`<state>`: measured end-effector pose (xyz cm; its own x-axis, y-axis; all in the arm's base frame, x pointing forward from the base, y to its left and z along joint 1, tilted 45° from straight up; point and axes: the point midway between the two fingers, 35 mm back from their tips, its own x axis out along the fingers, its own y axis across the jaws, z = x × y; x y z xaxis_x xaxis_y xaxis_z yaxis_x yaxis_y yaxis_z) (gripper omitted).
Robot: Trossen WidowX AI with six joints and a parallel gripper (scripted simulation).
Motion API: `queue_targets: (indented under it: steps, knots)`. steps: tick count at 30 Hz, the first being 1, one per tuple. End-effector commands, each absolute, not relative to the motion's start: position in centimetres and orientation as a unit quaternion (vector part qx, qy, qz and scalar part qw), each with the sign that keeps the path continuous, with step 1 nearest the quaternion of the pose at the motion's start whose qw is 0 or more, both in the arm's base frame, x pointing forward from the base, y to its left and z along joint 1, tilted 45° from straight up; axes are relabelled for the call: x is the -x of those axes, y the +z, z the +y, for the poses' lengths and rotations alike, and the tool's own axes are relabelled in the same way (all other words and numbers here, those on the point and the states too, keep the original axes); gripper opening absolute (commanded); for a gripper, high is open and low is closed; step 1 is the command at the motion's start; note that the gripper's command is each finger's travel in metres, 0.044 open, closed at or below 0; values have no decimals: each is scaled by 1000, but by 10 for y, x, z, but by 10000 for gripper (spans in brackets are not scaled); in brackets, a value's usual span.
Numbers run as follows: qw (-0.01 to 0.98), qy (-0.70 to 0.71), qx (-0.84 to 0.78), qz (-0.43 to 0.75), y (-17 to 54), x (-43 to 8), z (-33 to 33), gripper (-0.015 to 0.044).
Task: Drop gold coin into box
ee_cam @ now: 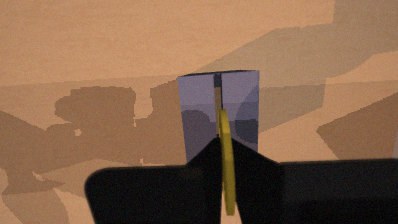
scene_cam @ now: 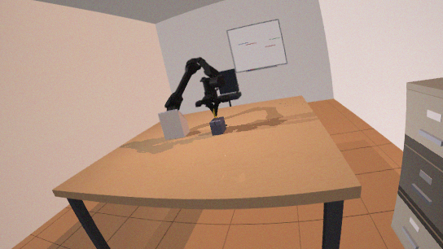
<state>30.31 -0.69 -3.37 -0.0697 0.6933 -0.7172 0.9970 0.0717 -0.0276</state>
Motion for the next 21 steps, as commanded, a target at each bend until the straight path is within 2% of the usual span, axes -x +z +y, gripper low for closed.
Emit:
queue_targets:
  steps: [1,14,20,21]
  knots:
    - [275,-275,-625,677,-36,-303,-5,0]
    - [275,-275,-625,677,-40,-303,-1,0]
    - [277,-274,-623,678,-39,-303,-2,157]
    - [277,-274,-623,678,-39,-303,-2,161]
